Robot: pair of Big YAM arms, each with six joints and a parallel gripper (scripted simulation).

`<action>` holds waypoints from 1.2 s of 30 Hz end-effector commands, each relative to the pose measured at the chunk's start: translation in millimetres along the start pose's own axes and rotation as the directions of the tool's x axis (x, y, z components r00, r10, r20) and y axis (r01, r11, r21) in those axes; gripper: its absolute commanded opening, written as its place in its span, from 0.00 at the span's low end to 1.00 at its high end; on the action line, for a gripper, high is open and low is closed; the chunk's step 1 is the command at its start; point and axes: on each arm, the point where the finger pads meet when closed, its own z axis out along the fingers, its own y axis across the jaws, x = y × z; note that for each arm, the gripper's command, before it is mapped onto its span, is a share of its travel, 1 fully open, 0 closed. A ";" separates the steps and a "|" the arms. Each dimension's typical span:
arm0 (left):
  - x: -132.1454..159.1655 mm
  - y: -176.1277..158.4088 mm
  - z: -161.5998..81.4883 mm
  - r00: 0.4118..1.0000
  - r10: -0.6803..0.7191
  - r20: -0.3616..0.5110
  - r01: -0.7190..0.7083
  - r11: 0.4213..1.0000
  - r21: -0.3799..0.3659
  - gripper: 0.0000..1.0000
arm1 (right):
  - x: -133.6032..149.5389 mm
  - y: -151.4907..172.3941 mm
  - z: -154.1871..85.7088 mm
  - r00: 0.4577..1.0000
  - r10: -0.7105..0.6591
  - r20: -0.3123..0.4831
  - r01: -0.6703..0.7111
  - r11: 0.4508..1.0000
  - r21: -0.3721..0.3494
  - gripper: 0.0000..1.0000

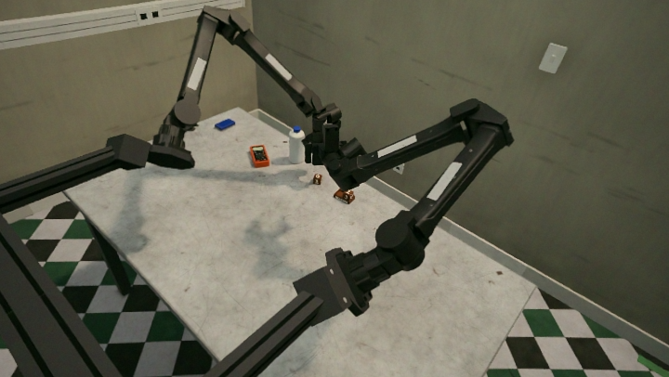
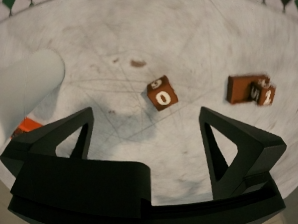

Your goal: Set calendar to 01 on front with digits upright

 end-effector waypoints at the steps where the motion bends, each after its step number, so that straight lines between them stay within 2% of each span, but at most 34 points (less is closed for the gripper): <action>1: 5.8 11.4 5.8 0.969 -0.244 -0.045 0.244 0.970 -0.008 1.00 | 8.4 -7.3 6.2 1.000 0.001 -0.006 -0.001 1.000 0.022 1.00; 2: 5.4 13.1 4.7 0.957 -0.287 -0.047 0.287 0.958 -0.005 1.00 | 8.4 -7.3 6.2 1.000 0.001 -0.006 -0.001 1.000 0.022 1.00; 4: 5.4 13.1 4.7 0.957 -0.287 -0.047 0.287 0.958 -0.005 1.00 | 8.4 -7.3 6.2 1.000 0.001 -0.006 -0.001 1.000 0.022 1.00; 6: 4.7 16.3 2.6 0.926 -0.375 -0.051 0.376 0.927 -0.001 1.00 | 8.4 -7.3 6.2 1.000 0.001 -0.006 -0.001 1.000 0.022 1.00; 7: -2.0 24.6 -5.5 0.897 -0.440 -0.043 0.441 0.897 0.009 1.00 | 8.4 -7.3 6.2 1.000 0.001 -0.006 -0.001 1.000 0.022 1.00; 13: -3.9 37.6 -12.0 0.755 -0.653 -0.066 0.655 0.756 0.016 1.00 | -2.3 -3.3 2.7 1.000 0.001 0.007 -0.001 1.000 0.009 1.00; 19: 0.9 48.4 -10.2 0.569 -0.817 -0.094 0.820 0.573 -0.012 1.00 | -2.3 -3.3 2.7 1.000 0.001 0.007 -0.001 1.000 0.009 1.00; 21: 0.9 48.4 -10.2 0.569 -0.817 -0.094 0.820 0.573 -0.012 1.00 | -2.3 -3.3 2.7 1.000 0.001 0.007 -0.001 1.000 0.009 1.00; 27: -4.9 73.0 -22.1 0.309 -0.946 -0.096 0.949 0.313 -0.030 1.00 | -2.3 -3.3 2.7 1.000 0.001 0.007 -0.001 1.000 0.009 1.00; 30: -4.9 80.7 -24.6 0.221 -0.970 -0.100 0.973 0.226 -0.040 1.00 | -2.3 -3.3 2.7 1.000 0.001 0.007 -0.001 1.000 0.009 1.00; 32: -5.0 83.8 -25.7 0.196 -0.975 -0.103 0.979 0.201 -0.043 1.00 | -2.3 -3.3 2.7 1.000 0.001 0.007 -0.001 1.000 0.009 1.00; 33: 0.2 78.7 -19.3 0.203 -0.973 -0.108 0.976 0.210 -0.057 1.00 | -2.3 -3.3 2.7 1.000 0.001 0.007 -0.001 1.000 0.009 1.00; 36: -2.0 70.4 -25.2 0.243 -0.963 -0.121 0.968 0.249 -0.041 1.00 | -2.3 -3.3 2.7 1.000 0.001 0.007 -0.001 1.000 0.009 1.00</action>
